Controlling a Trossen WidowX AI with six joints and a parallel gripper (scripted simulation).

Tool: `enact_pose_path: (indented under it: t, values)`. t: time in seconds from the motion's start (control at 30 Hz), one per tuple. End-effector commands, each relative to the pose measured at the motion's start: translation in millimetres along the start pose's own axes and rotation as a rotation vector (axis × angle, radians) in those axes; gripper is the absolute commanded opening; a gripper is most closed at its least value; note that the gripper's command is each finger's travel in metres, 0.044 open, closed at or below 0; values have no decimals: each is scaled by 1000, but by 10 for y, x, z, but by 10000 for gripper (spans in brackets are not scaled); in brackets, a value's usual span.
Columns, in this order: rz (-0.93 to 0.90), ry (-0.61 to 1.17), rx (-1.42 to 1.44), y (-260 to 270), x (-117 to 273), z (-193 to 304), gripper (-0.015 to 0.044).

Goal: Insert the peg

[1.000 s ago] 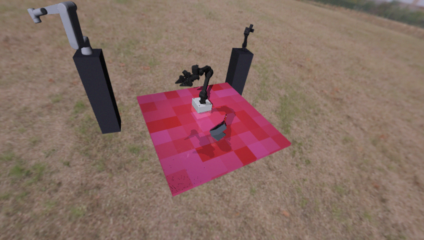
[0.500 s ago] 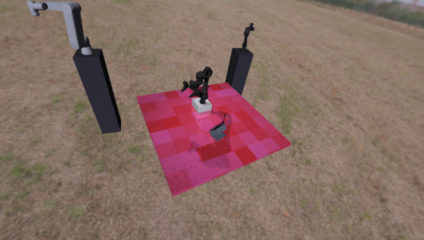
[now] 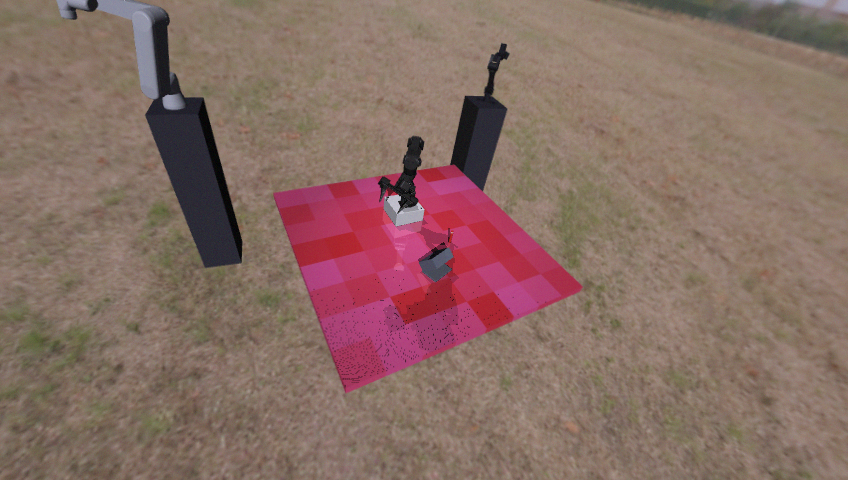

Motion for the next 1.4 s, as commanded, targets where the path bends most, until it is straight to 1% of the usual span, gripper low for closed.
enact_pose_path:
  t: [0.0, 0.67, 1.03, 1.37]
  values:
    - [-63, 0, 122, 215, -16, -18, 440]
    - [-386, -64, 829, 1400, 72, 51, 440]
    - [-555, -156, 1218, 2006, 241, 195, 440]
    - [-701, -274, 1565, 2504, 452, 389, 440]
Point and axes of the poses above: the point midway between the two fingers, 35 mm back from their tips, its own x axis back along the fingers, its own y axis across the jaws, z = x × y, the point moved 4 cm from there along x, back along the fingers, and after that the axes turned 10 degrees about x, right-handed, at the moved point
